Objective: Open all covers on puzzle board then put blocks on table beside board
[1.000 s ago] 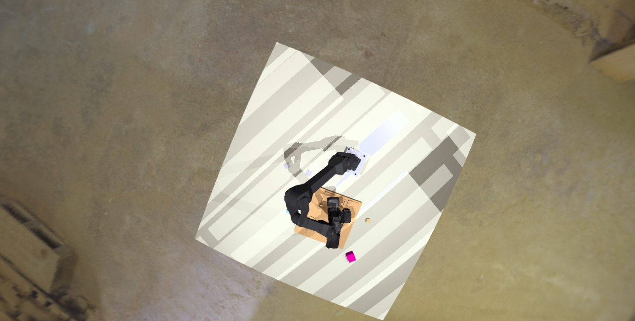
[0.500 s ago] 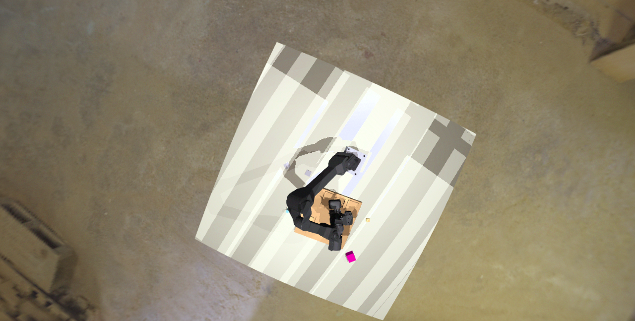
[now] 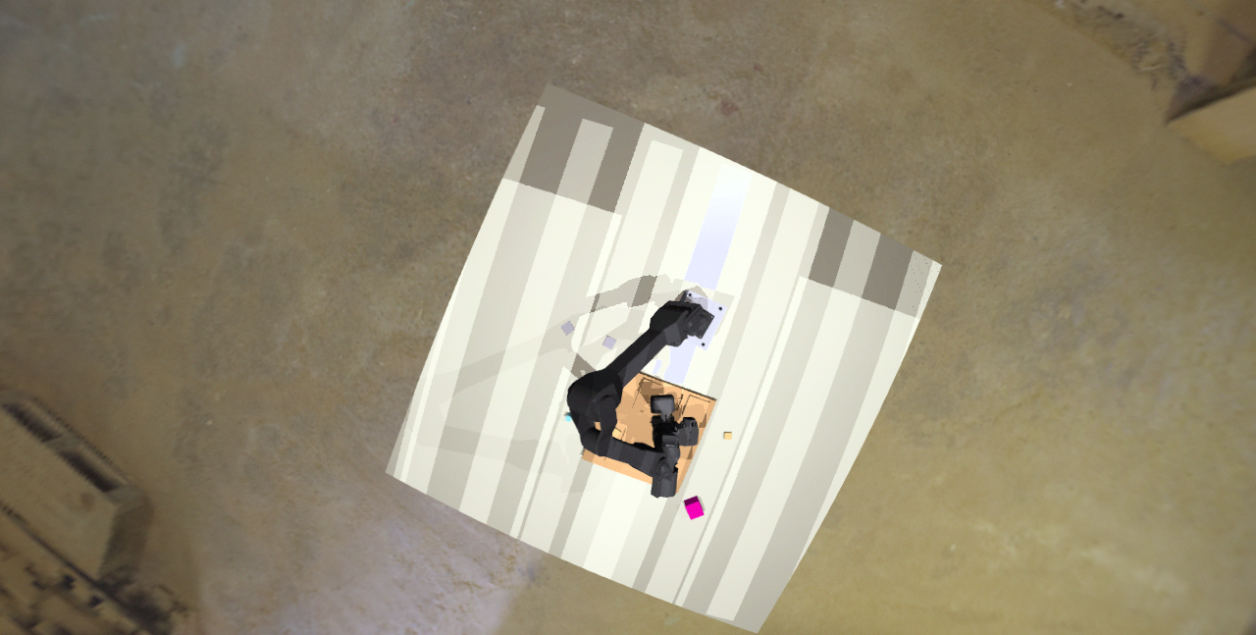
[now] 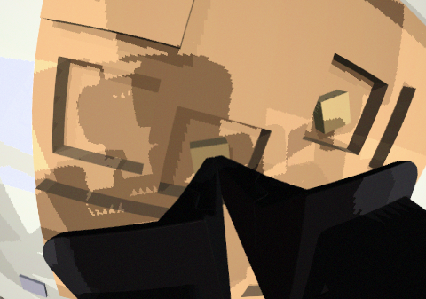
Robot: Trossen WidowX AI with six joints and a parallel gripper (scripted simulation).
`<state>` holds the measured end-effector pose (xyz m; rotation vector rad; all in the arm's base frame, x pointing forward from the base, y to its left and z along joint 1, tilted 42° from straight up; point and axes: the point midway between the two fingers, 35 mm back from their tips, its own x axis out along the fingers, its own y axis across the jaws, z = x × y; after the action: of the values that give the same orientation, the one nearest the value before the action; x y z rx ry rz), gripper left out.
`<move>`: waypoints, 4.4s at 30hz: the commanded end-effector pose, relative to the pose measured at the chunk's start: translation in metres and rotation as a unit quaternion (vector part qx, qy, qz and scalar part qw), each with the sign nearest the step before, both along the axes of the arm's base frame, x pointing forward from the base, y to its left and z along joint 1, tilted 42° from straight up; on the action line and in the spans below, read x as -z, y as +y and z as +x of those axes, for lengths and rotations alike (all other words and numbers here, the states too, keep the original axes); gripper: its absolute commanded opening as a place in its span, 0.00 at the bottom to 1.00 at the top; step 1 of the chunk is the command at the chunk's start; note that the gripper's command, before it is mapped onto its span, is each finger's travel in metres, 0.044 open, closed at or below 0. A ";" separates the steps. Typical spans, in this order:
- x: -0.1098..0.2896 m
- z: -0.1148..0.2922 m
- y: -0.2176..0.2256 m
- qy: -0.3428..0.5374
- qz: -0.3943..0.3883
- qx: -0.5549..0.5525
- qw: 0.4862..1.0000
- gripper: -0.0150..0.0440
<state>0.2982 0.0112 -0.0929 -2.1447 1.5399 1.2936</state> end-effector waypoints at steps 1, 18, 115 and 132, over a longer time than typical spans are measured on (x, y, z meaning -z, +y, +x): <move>-0.001 0.000 0.001 0.000 0.000 0.000 1.000 0.30; -0.038 -0.004 0.032 -0.002 0.004 0.002 1.000 0.50; 0.001 0.001 -0.004 -0.008 0.003 0.009 1.000 0.50; 0.005 0.001 -0.007 -0.010 0.005 0.011 1.000 0.43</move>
<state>0.2993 0.0037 -0.0985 -2.1225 1.5410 1.2693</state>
